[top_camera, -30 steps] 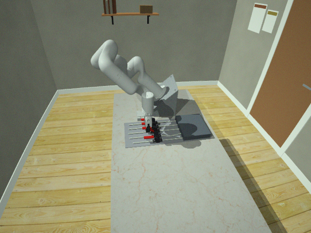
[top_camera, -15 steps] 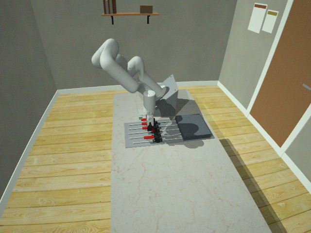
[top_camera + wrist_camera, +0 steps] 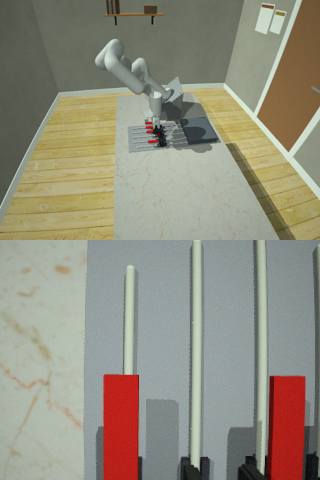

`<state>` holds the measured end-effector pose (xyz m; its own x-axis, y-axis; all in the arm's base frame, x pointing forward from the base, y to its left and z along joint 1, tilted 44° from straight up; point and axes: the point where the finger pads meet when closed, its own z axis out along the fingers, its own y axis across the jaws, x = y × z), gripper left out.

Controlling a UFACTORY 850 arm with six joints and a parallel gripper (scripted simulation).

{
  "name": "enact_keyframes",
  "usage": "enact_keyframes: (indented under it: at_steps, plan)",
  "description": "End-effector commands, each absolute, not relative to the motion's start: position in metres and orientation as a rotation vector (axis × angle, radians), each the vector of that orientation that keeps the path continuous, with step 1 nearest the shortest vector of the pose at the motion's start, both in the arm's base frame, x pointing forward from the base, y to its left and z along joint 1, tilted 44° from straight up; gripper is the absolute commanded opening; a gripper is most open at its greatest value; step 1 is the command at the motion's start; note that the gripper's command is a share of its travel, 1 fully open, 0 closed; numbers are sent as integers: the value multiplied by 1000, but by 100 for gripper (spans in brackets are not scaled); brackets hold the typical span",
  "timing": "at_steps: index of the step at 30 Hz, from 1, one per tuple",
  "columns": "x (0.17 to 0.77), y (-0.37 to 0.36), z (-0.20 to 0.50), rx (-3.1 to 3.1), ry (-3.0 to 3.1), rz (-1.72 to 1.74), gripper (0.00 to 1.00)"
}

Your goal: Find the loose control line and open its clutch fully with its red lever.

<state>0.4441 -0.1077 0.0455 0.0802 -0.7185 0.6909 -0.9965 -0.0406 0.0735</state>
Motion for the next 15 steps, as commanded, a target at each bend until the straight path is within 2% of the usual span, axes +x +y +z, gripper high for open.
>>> enact_keyframes:
  at_steps: [1, 15]
  plan:
    - [444, -103, 44, 1816, -1692, 658, 0]
    - [443, -88, 38, 1816, -1692, 658, 0]
